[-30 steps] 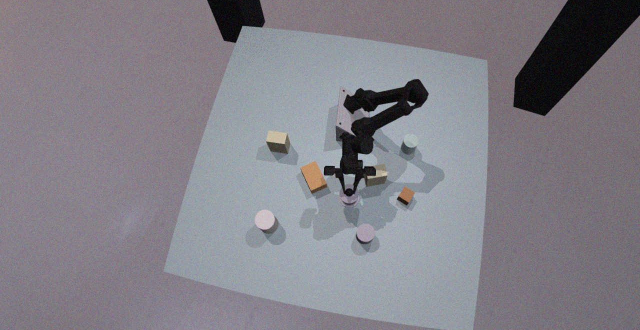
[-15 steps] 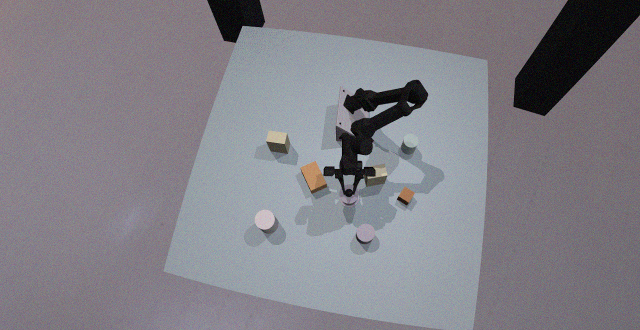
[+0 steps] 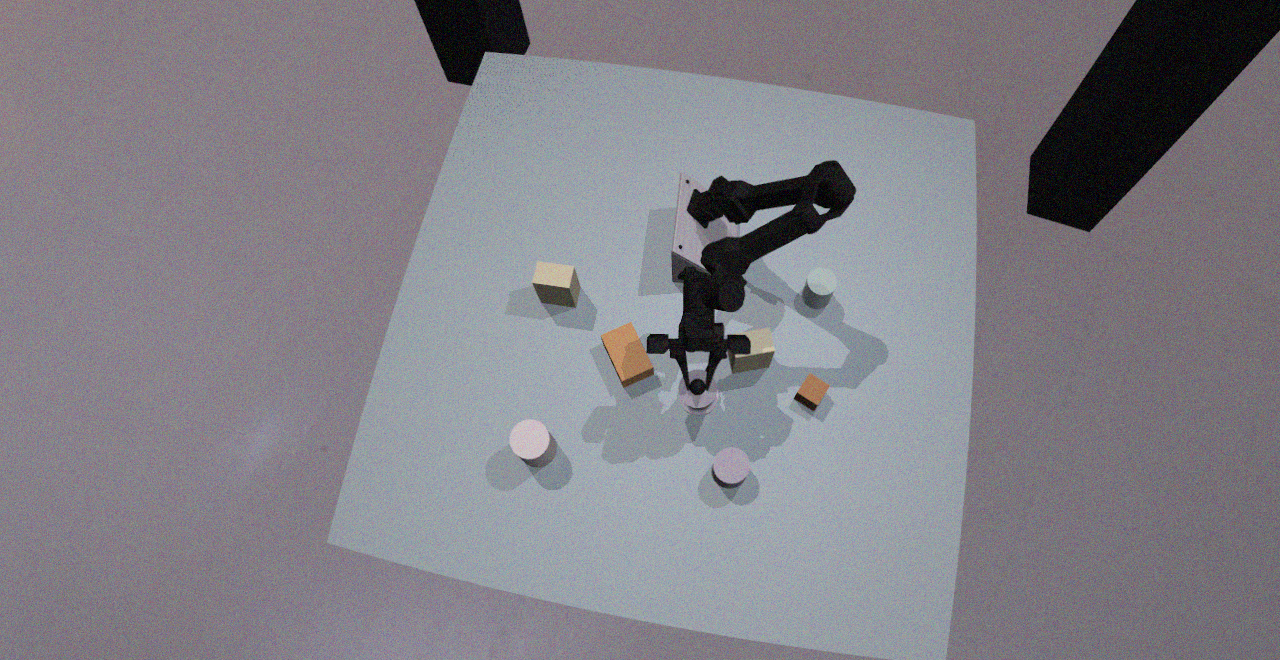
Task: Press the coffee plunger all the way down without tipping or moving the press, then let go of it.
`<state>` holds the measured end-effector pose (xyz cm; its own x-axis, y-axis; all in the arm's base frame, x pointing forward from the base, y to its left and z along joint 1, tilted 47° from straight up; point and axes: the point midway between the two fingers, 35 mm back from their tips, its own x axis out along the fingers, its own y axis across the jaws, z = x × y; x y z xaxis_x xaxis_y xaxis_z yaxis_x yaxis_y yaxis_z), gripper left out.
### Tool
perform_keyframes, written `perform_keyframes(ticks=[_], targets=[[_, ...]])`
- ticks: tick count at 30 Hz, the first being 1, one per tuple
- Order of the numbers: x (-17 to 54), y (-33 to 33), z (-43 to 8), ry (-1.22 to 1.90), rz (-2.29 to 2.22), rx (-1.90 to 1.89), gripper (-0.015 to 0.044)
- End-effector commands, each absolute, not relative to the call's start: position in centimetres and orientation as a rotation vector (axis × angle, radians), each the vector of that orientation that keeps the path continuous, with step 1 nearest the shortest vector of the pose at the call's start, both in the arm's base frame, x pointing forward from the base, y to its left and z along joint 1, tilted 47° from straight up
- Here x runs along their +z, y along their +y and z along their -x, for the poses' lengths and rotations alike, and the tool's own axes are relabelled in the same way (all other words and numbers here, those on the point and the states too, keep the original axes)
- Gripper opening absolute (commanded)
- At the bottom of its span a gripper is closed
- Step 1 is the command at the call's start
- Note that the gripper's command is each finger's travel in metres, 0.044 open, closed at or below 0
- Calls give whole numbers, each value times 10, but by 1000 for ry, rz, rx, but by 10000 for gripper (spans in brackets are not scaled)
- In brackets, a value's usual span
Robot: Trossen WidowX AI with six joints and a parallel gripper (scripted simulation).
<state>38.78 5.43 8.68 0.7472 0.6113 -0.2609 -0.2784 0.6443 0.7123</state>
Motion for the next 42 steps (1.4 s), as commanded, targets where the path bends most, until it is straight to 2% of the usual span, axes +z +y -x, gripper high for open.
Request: perform_keyframes(ticks=[1,34,42], targets=[[82,59,-386,541,-714,542,123],[86,55,-390,522,-704,535,123],[86,55,-390,522,-704,535,333]])
